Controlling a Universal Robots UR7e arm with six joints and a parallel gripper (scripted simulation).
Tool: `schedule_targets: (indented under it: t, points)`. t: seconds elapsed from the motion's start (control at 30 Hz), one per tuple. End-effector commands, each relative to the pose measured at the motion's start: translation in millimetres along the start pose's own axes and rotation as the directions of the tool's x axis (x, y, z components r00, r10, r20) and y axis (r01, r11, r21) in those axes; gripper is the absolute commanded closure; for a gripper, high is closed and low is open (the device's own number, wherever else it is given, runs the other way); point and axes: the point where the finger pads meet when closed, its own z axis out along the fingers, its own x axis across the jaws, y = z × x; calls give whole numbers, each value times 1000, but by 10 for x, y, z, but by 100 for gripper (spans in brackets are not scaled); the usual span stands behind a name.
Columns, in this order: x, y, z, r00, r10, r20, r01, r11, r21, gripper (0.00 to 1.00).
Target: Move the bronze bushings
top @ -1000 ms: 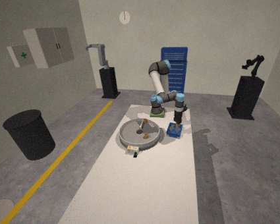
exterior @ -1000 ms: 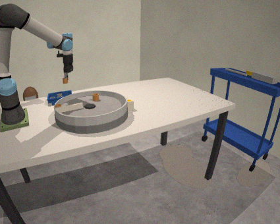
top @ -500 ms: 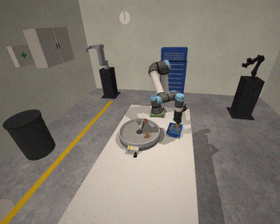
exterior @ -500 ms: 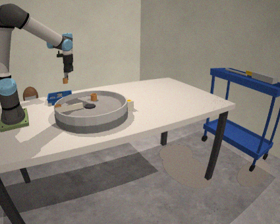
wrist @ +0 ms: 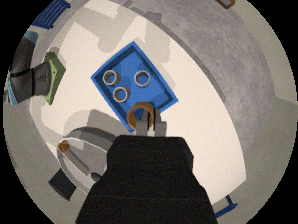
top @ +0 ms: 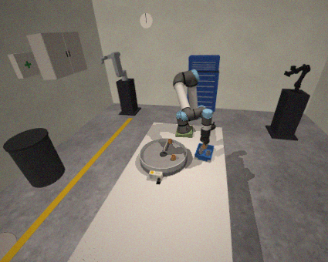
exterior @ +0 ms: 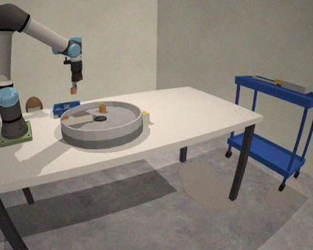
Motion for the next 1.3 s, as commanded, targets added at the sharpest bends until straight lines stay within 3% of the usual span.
schedule_targets:
  t: [0.0,0.53,1.27]
  points:
    - [-81,81,-7,1000,0,-2,0,1000,0,100]
    - [-552,524,-6,1000,0,-2,0,1000,0,100]
    - [-1421,1339,-4,1000,0,-2,0,1000,0,100]
